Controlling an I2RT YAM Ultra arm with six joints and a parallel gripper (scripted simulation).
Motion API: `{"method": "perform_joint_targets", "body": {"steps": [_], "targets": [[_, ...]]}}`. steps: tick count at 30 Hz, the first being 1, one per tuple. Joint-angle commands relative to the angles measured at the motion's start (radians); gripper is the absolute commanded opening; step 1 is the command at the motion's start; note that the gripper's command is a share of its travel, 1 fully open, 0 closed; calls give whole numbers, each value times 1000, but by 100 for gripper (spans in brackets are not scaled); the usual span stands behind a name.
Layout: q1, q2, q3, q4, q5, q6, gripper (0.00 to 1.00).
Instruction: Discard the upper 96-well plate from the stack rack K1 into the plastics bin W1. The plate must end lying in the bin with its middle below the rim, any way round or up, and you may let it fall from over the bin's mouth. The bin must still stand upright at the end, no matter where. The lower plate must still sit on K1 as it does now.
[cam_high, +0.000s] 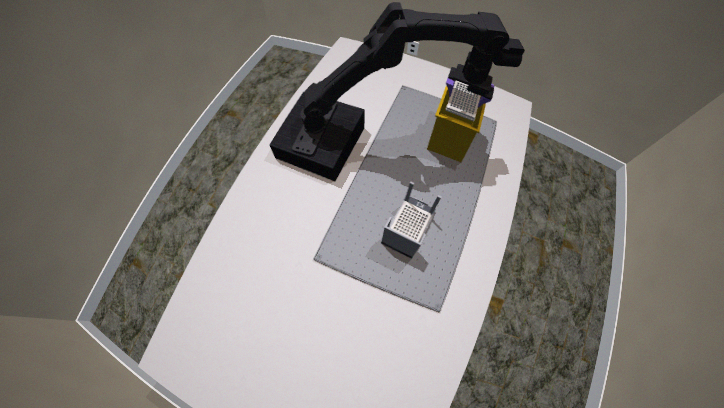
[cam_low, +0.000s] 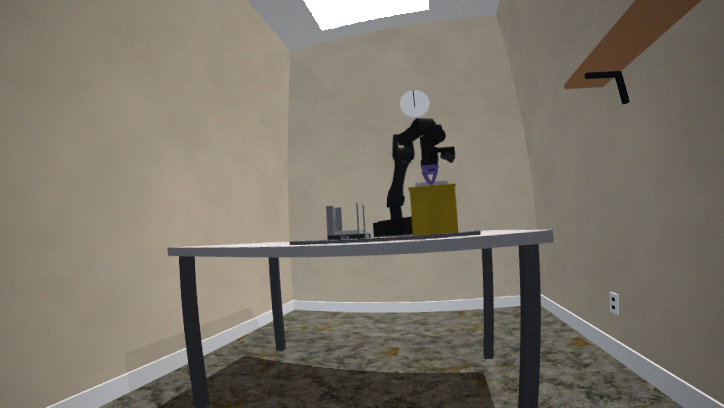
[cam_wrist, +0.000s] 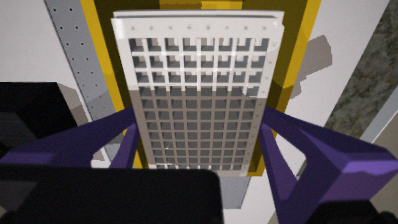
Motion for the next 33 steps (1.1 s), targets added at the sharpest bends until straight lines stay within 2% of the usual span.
{"method": "perform_joint_targets", "body": {"steps": [1,7,8,11,12,33], "targets": [[6,3,36,-4,-13,1,0],[6,4,37,-3,-13,1,0],[6,14,56,-13,-13,1,0],[7,-17,55,-13,-13,2,0],[7,-23,45,-8,-13,1,100],[7,-23,45,-8,-13,1,100]]}}
